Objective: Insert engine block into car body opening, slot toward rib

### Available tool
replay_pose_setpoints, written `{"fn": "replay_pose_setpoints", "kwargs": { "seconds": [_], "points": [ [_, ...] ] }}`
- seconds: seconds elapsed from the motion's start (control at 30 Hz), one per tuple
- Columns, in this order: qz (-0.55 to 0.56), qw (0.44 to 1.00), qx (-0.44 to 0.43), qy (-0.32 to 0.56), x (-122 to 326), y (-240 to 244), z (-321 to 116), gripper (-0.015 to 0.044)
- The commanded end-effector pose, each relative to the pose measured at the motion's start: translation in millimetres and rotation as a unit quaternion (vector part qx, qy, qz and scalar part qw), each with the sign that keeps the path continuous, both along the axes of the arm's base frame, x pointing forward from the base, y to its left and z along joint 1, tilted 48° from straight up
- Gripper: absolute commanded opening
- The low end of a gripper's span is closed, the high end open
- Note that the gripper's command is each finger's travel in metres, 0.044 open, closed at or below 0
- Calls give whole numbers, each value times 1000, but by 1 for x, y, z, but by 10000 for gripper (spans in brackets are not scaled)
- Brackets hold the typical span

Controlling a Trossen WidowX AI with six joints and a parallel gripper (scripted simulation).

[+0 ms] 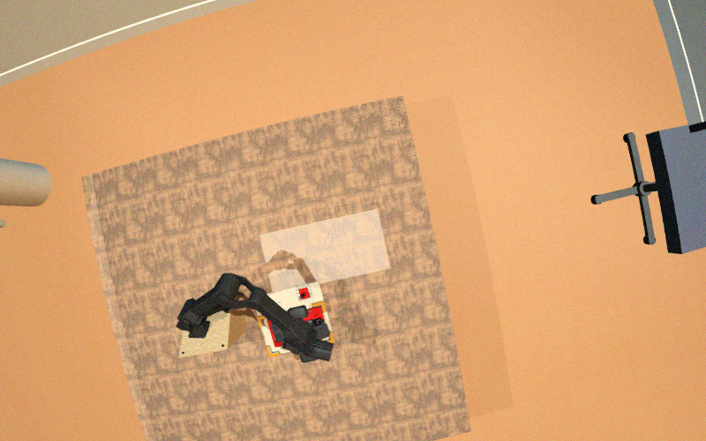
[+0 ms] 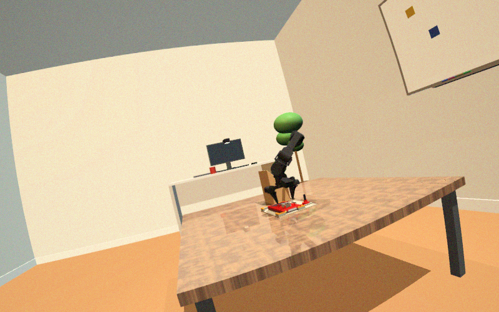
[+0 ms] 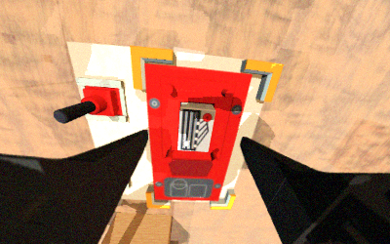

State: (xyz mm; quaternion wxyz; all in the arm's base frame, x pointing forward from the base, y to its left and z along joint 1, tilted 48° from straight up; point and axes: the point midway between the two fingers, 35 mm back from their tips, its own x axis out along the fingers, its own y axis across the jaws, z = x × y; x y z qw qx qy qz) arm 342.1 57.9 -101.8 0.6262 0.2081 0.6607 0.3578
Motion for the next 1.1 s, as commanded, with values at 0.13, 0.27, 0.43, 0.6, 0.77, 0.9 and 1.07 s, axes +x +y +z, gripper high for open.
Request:
{"fn": "replay_pose_setpoints", "kwargs": {
  "seconds": [0.13,0.27,0.43,0.6,0.77,0.9,1.07],
  "points": [
    [2,1000,0,-2,0,-2,2,309],
    [2,1000,0,-2,0,-2,2,204],
    [2,1000,0,-2,0,-2,2,72],
    [2,1000,0,-2,0,-2,2,0],
    [2,1000,0,-2,0,-2,2,0],
    [2,1000,0,-2,0,-2,2,0],
    [2,1000,0,-2,1,-2,2,0]
  ]
}}
